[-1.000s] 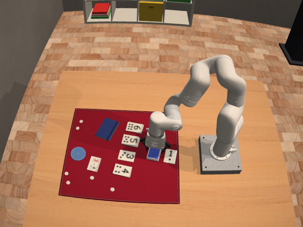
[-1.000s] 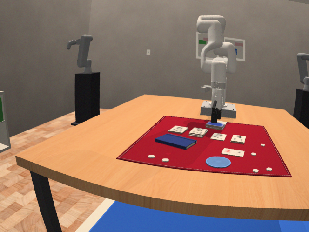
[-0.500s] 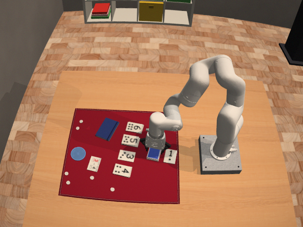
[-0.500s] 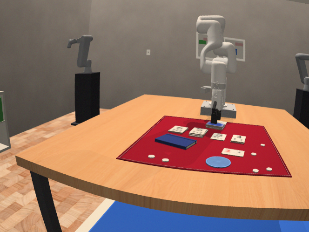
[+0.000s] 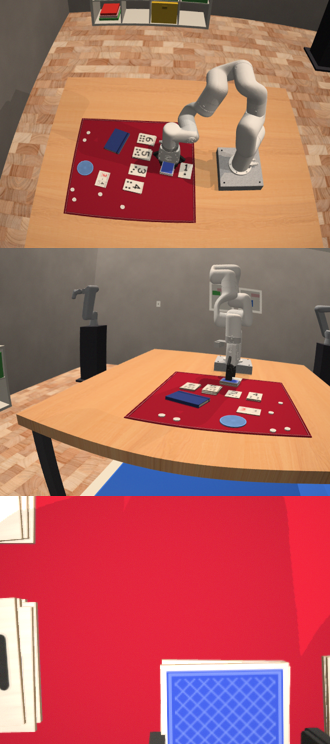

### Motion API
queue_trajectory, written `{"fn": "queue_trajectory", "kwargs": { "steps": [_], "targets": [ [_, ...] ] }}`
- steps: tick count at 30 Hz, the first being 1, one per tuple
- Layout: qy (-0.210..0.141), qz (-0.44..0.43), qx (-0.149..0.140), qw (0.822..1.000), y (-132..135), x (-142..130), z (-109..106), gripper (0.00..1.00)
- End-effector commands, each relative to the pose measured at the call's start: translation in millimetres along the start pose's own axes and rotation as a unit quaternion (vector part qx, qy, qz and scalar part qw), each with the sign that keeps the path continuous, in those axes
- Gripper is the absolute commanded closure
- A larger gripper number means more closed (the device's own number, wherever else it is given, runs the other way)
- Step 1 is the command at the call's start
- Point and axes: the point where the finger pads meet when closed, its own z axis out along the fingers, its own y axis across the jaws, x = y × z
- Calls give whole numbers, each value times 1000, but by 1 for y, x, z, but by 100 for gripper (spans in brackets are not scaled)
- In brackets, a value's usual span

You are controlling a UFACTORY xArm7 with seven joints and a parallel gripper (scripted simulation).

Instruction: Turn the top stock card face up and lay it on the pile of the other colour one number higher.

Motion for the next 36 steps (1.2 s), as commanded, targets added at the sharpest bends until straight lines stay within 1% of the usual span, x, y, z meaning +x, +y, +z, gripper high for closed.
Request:
{"fn": "queue_trajectory", "kwargs": {
  "steps": [1,19,20,36],
  "targets": [
    [0,0,2,1000,-1,0,-1,27],
    [0,0,2,1000,-1,0,-1,27],
    [0,0,2,1000,-1,0,-1,13],
    [0,0,2,1000,-1,0,-1,13]
  ]
}}
